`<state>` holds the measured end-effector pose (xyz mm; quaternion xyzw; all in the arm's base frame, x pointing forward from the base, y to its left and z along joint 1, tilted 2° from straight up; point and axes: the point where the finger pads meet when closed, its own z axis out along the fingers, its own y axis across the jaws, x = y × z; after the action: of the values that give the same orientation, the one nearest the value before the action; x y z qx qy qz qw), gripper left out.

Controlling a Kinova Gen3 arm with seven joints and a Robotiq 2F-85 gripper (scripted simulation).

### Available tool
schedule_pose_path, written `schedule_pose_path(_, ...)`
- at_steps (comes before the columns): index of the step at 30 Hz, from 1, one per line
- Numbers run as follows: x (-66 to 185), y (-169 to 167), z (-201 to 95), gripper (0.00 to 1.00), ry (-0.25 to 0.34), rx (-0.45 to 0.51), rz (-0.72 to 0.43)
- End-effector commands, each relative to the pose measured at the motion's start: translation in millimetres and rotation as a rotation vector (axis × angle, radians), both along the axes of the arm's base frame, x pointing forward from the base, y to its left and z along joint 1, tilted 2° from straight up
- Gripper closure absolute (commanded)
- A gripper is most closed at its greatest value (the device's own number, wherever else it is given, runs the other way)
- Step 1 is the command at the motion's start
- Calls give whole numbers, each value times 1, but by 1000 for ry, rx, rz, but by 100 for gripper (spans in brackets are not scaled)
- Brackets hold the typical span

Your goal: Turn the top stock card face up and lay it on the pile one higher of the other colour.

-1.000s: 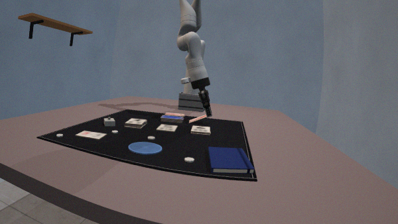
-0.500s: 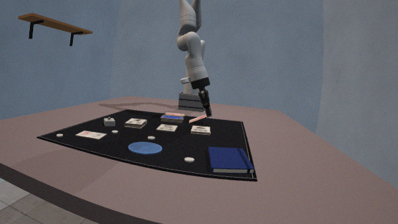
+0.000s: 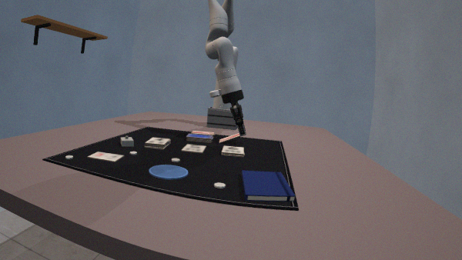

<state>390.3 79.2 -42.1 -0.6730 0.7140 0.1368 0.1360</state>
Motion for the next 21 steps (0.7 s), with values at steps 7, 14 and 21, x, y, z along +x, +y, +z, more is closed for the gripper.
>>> schedule_pose_path(7,2,1,-4,29,-5,-58,10)
schedule_pose_path(14,1,4,-8,29,-2,-108,10)
schedule_pose_path(21,4,8,-16,29,1,-190,10)
